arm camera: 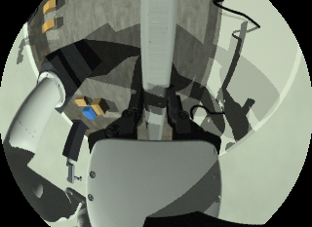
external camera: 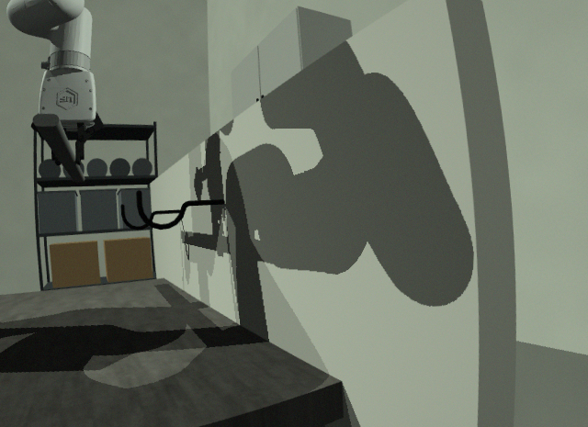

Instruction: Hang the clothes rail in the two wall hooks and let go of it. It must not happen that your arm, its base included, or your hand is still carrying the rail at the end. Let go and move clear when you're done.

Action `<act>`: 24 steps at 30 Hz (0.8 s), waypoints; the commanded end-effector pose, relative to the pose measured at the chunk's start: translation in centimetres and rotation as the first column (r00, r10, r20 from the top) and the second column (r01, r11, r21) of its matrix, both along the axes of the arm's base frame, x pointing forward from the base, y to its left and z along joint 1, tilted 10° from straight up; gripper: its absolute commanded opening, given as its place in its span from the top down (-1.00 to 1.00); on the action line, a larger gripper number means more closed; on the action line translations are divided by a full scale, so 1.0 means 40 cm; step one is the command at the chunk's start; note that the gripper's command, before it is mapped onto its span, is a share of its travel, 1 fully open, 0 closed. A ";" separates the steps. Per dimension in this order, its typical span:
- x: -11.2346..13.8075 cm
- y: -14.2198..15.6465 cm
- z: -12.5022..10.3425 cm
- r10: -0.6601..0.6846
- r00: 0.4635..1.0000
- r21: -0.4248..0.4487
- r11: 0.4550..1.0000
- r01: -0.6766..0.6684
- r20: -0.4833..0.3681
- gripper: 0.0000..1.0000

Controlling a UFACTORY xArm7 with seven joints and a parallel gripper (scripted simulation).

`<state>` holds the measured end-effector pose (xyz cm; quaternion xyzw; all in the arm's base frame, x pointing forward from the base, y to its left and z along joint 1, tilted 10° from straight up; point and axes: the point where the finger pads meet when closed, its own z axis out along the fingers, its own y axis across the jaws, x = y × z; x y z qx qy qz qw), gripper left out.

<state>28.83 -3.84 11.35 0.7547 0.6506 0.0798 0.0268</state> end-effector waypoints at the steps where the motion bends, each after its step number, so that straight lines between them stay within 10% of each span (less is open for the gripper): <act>1: 0.002 -0.001 0.002 0.012 1.000 -0.003 1.000 -0.012 0.003 1.00; 24: 0.002 -0.001 0.002 0.039 0.999 -0.007 0.999 -0.039 0.005 1.00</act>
